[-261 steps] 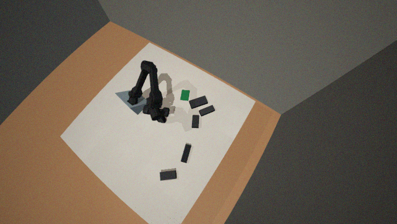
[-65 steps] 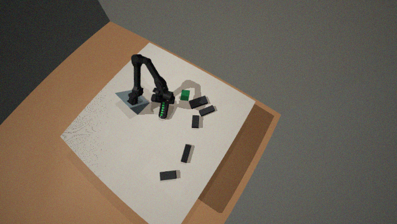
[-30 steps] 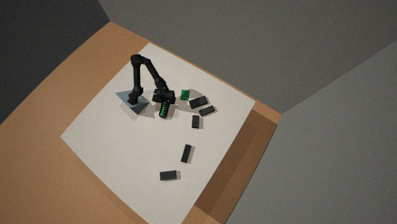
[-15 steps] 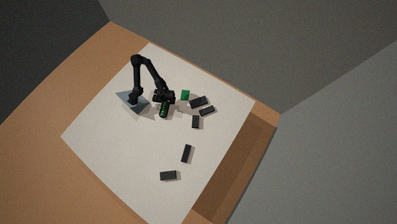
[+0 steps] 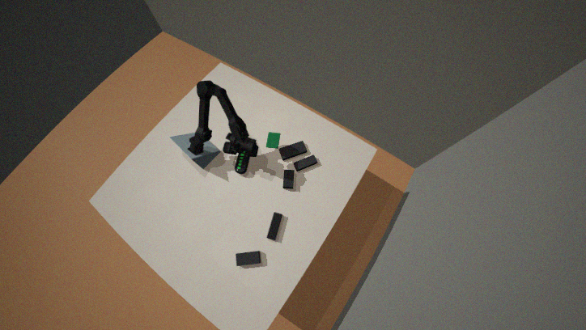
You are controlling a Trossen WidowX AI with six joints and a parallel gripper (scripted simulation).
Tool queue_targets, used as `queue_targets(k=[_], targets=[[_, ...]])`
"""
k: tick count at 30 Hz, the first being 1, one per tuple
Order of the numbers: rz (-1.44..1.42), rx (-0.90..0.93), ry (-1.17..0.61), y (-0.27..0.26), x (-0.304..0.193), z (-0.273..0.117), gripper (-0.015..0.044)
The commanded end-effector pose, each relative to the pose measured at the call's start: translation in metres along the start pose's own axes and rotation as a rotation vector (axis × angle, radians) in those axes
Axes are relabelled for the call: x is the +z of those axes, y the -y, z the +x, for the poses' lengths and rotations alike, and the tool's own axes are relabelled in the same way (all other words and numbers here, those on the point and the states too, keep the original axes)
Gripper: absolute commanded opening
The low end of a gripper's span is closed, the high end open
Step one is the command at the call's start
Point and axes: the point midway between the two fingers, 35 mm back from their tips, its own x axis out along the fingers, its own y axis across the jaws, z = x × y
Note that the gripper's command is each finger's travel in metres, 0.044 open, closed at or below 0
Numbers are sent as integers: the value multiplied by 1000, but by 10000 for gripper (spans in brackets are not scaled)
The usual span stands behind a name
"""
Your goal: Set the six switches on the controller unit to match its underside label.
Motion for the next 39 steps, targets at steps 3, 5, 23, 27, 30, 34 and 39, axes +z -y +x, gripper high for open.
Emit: queue_targets(k=[3,5,23,27,30,34,39], targets=[[9,-11,11,-2,-35,-26,440],[9,-11,11,-2,-35,-26,440],[15,-9,2,-1,-50,-33,440],[28,-7,-5,-4,-85,-51,440],[29,-7,-5,-4,-86,-52,440],[29,-7,-5,-4,-87,-50,440],[29,-6,-7,-4,-88,-41,440]])
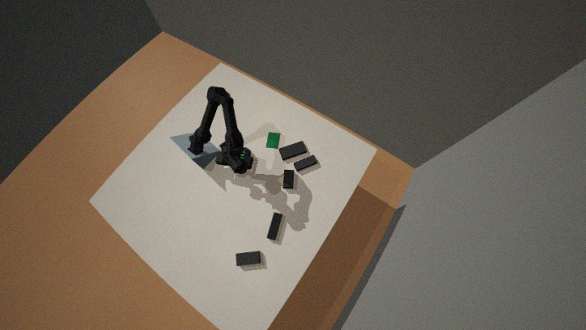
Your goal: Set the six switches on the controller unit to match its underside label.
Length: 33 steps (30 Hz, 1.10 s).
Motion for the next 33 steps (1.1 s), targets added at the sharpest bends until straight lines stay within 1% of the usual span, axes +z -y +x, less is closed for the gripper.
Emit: queue_targets(k=[1,33], targets=[[3,7,-1,-1,-1,7,440],[2,5,1,-1,1,55,440]])
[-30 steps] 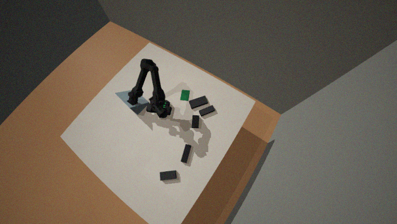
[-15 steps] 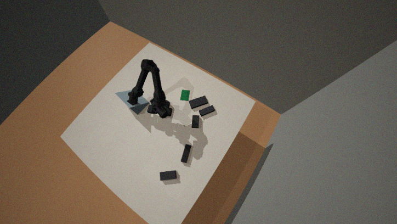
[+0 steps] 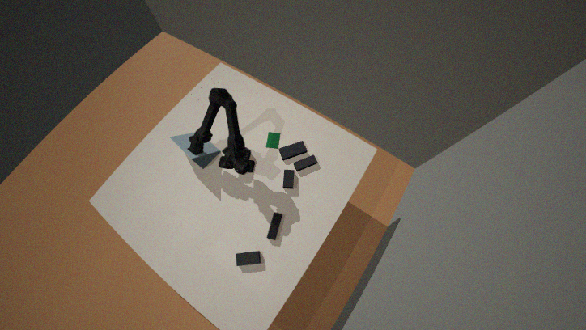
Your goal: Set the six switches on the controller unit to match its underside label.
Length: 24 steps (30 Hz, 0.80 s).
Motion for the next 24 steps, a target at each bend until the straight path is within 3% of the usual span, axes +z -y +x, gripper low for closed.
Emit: queue_targets(k=[1,4,18,24], targets=[[3,0,7,-1,2,4,414],[3,0,7,-1,2,4,335],[3,0,7,-1,2,4,242],[3,0,7,1,2,4,84]])
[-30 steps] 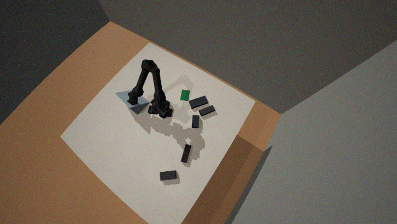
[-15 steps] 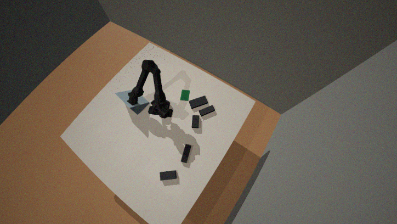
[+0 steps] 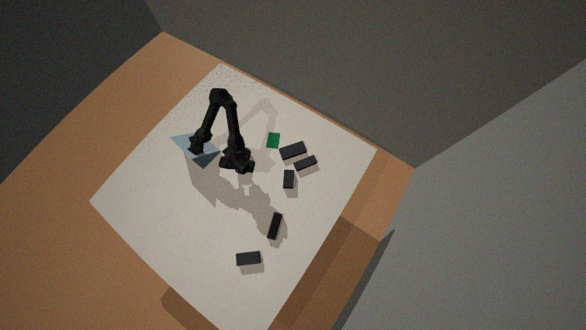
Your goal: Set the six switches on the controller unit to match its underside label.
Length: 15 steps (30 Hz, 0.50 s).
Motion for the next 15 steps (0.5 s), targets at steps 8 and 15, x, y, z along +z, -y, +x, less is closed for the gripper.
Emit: queue_targets(k=[8,15], targets=[[0,-2,5,10,1,1,0],[0,-3,5,14,2,0,0]])
